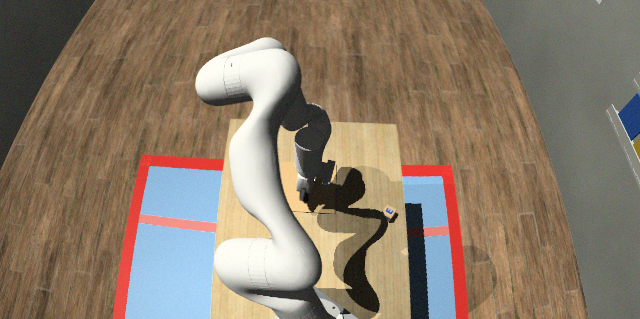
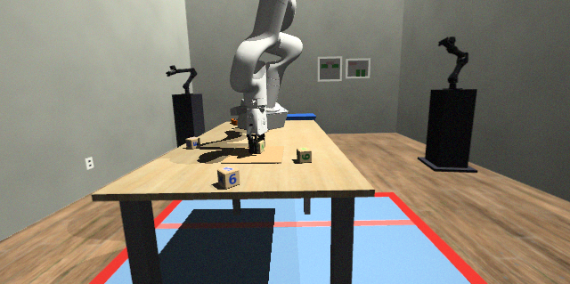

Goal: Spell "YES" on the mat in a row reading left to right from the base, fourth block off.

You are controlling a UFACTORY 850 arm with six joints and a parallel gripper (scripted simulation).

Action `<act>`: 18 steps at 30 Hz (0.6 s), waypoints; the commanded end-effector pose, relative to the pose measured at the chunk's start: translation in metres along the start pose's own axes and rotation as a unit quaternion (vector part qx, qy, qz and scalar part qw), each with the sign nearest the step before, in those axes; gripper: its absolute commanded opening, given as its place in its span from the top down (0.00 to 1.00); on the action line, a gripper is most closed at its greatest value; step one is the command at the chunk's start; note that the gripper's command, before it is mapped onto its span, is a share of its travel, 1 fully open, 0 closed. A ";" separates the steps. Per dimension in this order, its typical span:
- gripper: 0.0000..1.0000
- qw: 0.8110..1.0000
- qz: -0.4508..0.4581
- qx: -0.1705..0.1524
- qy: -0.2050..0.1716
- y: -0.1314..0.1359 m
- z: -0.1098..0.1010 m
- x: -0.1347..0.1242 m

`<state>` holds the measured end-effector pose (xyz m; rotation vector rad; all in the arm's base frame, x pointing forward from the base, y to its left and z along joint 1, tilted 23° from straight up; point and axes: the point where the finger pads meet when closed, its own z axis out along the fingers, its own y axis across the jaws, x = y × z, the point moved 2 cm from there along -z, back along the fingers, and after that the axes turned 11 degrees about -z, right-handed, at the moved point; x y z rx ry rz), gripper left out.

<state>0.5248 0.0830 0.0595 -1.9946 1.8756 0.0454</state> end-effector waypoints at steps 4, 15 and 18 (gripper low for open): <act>0.16 1.000 0.000 0.001 0.000 -0.001 0.000 0.000; 0.38 1.000 0.000 0.001 0.000 -0.001 0.000 0.000; 0.38 1.000 0.000 0.001 0.000 -0.001 0.000 0.000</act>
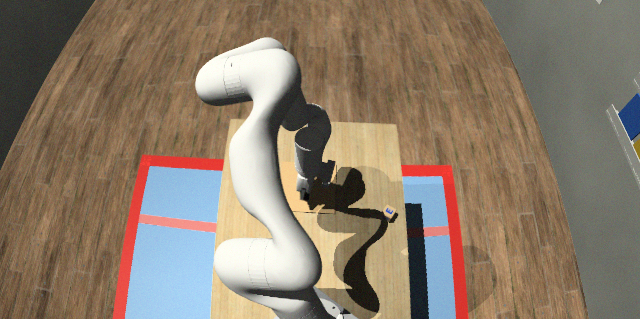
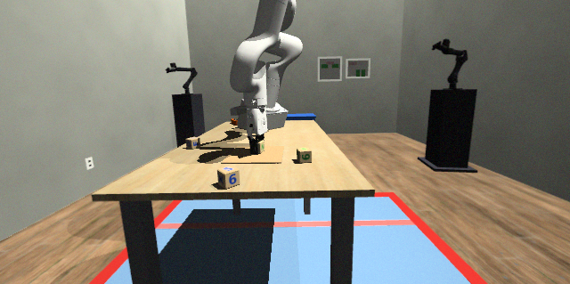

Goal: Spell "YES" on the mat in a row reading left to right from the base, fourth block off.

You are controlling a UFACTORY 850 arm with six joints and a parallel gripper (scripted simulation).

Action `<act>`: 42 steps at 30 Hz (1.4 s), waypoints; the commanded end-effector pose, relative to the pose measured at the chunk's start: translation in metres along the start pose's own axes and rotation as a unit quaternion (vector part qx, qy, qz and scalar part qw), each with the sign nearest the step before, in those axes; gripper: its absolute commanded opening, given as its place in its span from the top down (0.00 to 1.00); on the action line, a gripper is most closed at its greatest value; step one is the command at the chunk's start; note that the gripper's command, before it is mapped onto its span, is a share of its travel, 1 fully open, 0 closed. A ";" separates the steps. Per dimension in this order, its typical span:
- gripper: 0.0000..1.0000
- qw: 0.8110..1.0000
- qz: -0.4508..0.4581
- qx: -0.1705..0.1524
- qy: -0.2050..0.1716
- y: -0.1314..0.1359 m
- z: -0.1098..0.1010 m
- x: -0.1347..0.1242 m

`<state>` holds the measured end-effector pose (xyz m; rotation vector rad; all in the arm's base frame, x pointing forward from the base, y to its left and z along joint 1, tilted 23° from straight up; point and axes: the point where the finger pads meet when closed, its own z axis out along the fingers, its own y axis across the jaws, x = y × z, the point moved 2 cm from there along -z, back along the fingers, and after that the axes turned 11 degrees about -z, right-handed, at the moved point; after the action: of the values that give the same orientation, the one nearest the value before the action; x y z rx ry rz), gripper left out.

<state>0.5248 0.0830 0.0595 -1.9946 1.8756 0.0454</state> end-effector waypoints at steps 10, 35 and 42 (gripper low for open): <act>0.59 1.000 0.000 0.001 0.000 -0.001 0.000 0.000; 0.59 1.000 0.000 0.001 0.000 -0.001 0.000 0.000; 0.59 1.000 0.000 0.001 0.000 -0.001 -0.001 0.000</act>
<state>0.5248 0.0830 0.0595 -1.9946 1.8756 0.0455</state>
